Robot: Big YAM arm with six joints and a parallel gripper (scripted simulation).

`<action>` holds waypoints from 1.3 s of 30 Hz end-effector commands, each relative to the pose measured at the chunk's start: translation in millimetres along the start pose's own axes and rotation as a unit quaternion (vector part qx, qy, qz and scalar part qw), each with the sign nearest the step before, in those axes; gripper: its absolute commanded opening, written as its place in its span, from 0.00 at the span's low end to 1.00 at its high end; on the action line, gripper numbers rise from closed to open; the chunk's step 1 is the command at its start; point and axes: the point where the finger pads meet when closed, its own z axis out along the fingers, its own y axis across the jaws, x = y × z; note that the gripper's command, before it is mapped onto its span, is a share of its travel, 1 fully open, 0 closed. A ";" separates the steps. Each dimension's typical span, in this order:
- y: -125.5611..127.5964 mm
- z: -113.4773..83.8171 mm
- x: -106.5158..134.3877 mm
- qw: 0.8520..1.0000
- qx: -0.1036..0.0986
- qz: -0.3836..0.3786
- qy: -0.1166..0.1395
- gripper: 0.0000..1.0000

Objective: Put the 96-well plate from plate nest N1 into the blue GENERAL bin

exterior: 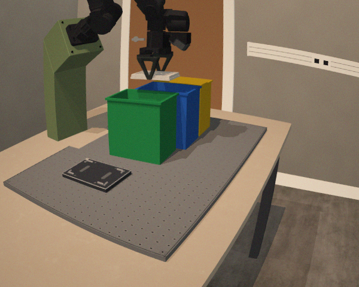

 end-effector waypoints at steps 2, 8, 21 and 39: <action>17.4 -1.3 -21.6 0.999 -0.007 0.029 -0.013 0.00; 31.2 -1.2 -23.9 0.999 -0.008 0.029 -0.012 0.00; 74.4 -1.2 -31.6 0.999 -0.009 0.029 -0.010 0.00; 64.3 -0.8 -33.1 0.999 -0.003 0.042 -0.013 0.00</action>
